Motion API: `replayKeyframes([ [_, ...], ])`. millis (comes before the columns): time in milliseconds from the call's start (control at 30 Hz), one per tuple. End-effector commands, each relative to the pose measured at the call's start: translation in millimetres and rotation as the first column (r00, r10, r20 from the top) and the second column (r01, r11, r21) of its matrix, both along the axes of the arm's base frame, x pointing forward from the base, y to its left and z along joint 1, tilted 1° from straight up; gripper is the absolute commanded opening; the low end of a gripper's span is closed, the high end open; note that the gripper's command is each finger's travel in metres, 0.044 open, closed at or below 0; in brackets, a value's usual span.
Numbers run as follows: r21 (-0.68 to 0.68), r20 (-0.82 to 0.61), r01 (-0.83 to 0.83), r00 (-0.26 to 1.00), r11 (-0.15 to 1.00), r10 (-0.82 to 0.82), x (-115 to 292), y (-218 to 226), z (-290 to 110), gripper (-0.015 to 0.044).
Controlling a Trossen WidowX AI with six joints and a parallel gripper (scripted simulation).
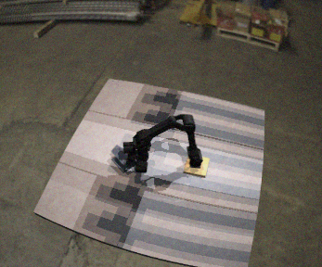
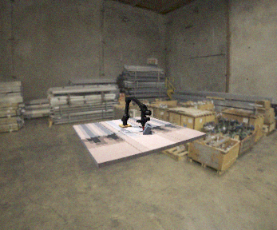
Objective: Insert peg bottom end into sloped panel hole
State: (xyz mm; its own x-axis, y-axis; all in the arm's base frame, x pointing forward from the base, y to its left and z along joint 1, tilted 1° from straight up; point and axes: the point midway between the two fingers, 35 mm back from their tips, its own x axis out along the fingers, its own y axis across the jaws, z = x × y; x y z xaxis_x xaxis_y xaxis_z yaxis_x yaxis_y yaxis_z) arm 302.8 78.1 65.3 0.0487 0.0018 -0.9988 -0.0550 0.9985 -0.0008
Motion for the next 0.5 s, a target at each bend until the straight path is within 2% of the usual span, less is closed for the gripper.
replayKeyframes([
  [0, 0.0, 0.0, 0.0, 1.0, 1.0, 0.0, 0, 0, 0, 0.0026],
  [133, 0.0, 0.0, 0.0, 1.0, 1.0, 0.0, 0, 0, 0, 0.0],
  [467, 0.0, -0.003, -0.001, 1.0, 1.0, 0.001, 2, 1, 23, 0.0],
])
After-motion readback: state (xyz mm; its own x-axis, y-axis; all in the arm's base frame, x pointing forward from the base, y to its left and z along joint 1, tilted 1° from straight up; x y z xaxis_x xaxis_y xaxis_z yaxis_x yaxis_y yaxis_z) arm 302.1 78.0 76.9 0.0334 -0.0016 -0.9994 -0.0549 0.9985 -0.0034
